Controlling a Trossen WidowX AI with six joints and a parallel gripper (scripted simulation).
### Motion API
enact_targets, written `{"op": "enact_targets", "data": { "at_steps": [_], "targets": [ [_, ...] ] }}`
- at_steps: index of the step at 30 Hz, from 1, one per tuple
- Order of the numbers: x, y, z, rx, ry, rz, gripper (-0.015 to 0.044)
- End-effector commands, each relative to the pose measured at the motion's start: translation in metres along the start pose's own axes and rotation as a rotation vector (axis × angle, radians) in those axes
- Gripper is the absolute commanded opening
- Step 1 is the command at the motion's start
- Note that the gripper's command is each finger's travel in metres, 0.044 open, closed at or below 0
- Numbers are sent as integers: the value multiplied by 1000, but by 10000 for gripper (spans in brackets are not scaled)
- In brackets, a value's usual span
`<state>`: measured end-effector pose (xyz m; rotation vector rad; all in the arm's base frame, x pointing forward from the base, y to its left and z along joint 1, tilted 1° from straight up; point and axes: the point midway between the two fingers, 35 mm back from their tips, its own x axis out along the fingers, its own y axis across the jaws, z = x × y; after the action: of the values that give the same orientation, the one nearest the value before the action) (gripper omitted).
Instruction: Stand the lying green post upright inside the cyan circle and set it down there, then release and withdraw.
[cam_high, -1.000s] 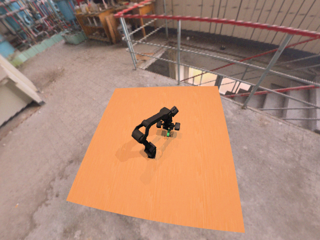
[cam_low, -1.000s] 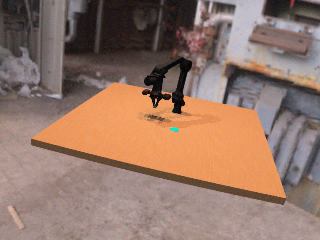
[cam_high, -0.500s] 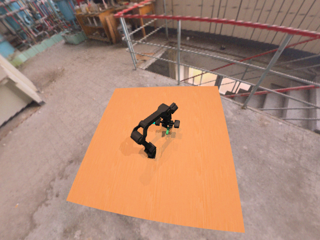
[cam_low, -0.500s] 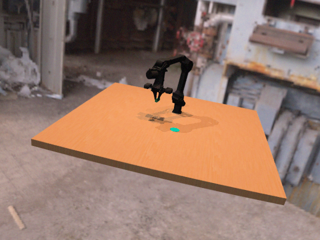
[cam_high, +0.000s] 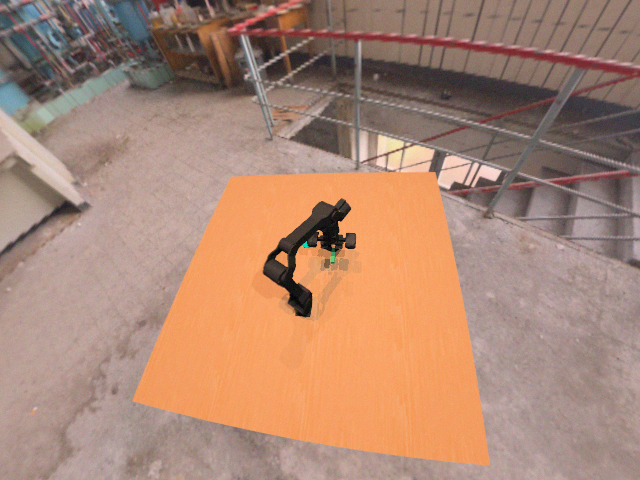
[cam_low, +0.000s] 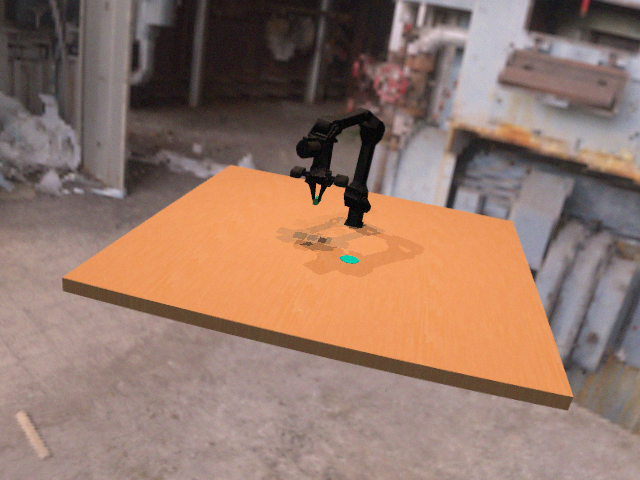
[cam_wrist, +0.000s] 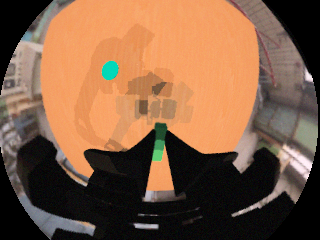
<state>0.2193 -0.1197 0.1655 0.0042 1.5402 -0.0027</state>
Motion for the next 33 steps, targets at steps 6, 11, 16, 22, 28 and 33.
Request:
{"op": "enact_targets", "data": {
  "at_steps": [6, 11, 16, 22, 28, 33],
  "targets": [
    [-4, 15, 21, -93, -11, 8, 23],
    [-5, 24, 32, -143, -16, 11, 23],
    [-7, 31, 39, -181, -18, 12, 23],
    [-9, 41, 49, -245, -16, 13, 23],
    [-10, 51, 59, -309, -14, 13, 23],
    [-12, 61, 67, -362, -12, 14, 23]
  ]
}}
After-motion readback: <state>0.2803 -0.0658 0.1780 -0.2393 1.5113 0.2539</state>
